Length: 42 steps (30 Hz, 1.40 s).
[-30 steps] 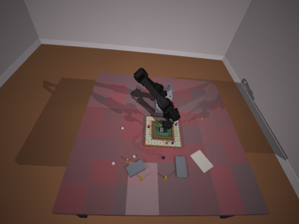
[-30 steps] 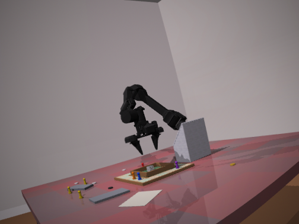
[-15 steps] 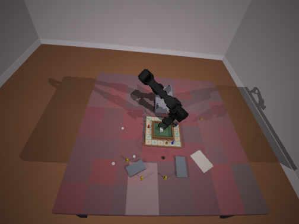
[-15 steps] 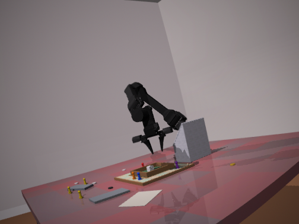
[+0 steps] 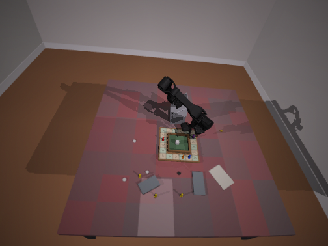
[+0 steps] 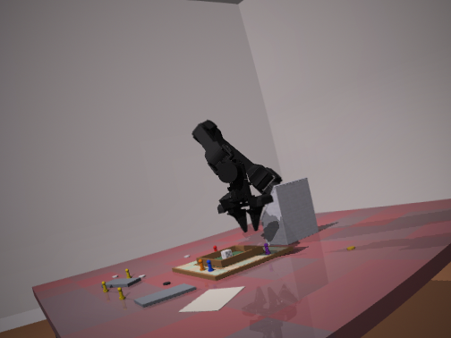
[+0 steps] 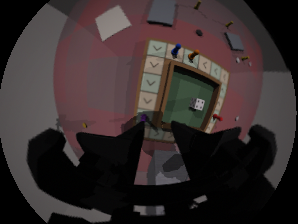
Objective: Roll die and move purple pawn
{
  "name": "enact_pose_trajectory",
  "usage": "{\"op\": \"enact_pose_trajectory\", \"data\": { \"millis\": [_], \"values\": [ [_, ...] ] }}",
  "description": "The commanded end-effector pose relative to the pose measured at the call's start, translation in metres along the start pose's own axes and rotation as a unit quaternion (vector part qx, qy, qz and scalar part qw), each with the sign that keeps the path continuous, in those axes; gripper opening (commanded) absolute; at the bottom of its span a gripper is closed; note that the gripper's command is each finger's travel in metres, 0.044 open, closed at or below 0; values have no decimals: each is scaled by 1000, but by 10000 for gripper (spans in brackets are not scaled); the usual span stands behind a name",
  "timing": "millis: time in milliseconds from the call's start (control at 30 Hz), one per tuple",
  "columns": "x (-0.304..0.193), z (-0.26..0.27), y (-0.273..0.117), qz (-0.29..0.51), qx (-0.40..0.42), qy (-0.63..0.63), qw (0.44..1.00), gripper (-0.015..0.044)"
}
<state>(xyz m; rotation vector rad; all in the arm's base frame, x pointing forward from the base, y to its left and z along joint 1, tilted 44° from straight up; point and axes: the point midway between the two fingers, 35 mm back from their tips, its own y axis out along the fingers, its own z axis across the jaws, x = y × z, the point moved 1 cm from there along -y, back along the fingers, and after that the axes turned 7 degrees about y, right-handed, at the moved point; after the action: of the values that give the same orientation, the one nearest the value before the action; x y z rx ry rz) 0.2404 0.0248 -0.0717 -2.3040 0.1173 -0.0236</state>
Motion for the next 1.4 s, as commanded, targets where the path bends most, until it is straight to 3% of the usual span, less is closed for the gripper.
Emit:
{"op": "enact_pose_trajectory", "data": {
  "millis": [0,500,1367],
  "values": [
    [-24,29,14,-4,-13,258,966,200],
    [-24,29,14,-4,-13,258,966,200],
    [-23,27,58,-4,-14,258,966,200]
  ]
}}
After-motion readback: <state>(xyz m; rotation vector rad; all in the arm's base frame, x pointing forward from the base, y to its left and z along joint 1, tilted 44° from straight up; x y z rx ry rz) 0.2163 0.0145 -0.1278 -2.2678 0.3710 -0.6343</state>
